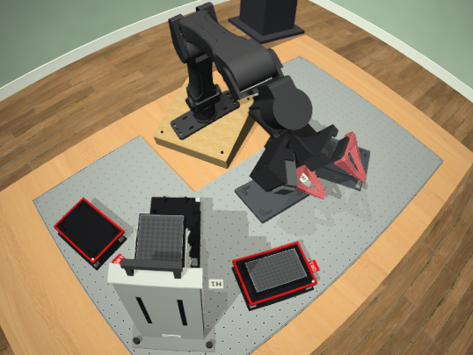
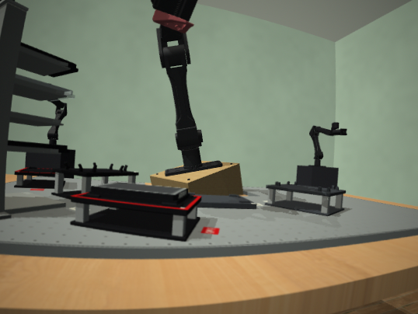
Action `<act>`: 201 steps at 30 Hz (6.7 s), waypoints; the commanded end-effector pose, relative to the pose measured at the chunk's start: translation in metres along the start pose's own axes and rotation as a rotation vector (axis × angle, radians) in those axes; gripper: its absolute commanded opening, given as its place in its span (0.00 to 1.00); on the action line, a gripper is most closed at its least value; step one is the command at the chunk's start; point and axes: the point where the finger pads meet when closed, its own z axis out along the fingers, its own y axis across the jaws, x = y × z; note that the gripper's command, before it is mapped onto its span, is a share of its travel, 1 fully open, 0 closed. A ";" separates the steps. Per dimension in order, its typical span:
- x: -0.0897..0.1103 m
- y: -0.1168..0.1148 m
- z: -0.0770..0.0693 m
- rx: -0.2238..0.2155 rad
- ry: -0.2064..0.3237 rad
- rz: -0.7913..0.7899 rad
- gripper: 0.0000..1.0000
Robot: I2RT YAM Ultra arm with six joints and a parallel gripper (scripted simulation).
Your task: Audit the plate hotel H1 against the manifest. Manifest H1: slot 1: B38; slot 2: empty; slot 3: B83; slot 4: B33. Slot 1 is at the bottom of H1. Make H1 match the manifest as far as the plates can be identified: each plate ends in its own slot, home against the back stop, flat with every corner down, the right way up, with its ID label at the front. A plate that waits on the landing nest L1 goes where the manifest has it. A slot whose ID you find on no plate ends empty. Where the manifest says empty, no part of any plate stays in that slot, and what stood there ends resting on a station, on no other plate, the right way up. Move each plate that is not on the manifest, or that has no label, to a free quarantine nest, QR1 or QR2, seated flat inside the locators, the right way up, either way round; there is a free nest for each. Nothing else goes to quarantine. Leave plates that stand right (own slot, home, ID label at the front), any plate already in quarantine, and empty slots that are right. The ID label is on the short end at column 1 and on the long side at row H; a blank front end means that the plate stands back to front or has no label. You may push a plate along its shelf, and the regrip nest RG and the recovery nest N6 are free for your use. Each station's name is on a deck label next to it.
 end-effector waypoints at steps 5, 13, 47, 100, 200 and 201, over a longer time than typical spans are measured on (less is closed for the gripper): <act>0.000 0.005 -0.004 -0.013 -0.006 -0.006 1.00; 0.000 0.005 -0.004 -0.013 -0.006 -0.006 1.00; 0.075 -0.048 0.009 0.311 0.153 -0.306 0.00; 0.179 -0.157 -0.025 0.730 0.450 -0.890 0.00; 0.072 -0.207 -0.112 0.699 -0.313 -0.970 0.00; 0.072 -0.207 -0.112 0.695 -0.330 -0.966 0.00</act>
